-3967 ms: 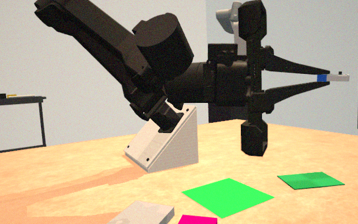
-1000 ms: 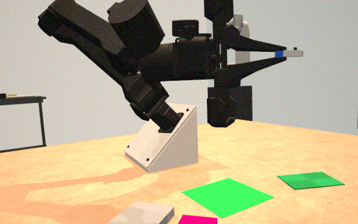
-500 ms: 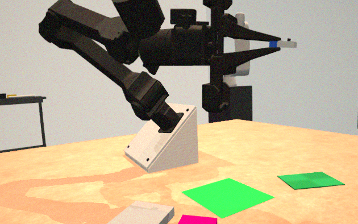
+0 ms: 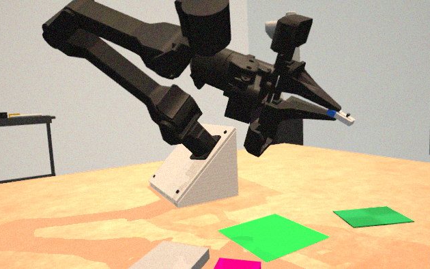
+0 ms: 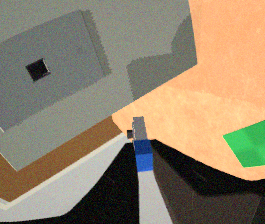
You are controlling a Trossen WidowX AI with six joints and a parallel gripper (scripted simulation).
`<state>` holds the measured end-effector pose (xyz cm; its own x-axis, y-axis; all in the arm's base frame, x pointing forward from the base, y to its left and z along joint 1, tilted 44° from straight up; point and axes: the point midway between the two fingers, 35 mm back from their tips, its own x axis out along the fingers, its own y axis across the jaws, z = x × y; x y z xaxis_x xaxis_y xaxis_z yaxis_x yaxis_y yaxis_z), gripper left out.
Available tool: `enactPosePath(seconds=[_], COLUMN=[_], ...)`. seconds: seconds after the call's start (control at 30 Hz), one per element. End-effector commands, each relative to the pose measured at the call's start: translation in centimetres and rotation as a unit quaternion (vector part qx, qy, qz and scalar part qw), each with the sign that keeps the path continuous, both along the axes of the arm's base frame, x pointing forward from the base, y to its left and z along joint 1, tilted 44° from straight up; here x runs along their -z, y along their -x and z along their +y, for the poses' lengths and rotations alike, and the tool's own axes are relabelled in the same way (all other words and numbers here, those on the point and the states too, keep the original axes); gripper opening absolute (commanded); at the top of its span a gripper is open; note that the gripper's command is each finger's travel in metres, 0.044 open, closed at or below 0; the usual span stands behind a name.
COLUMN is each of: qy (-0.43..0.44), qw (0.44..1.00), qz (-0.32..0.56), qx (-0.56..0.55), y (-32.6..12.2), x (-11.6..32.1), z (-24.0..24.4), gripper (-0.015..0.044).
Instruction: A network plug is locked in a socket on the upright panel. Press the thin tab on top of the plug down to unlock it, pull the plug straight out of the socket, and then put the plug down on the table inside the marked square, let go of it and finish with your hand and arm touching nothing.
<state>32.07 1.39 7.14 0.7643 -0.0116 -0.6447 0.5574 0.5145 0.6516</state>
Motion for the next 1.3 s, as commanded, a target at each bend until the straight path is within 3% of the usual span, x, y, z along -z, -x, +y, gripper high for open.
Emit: enactPosePath(seconds=[0.0,0.53,1.03,1.27], qy=[0.006,0.075,0.171,0.175], qw=[0.999,0.973,0.931,0.929], qz=[0.027,0.077,0.038,0.035], qx=[0.04,0.206,0.321,0.325], y=[1.0,5.5,9.5,9.6], x=[1.6,5.3,5.7,5.8], z=[-0.3,-2.8,-5.3,-5.5], gripper=[0.0,0.0,0.0,0.0])
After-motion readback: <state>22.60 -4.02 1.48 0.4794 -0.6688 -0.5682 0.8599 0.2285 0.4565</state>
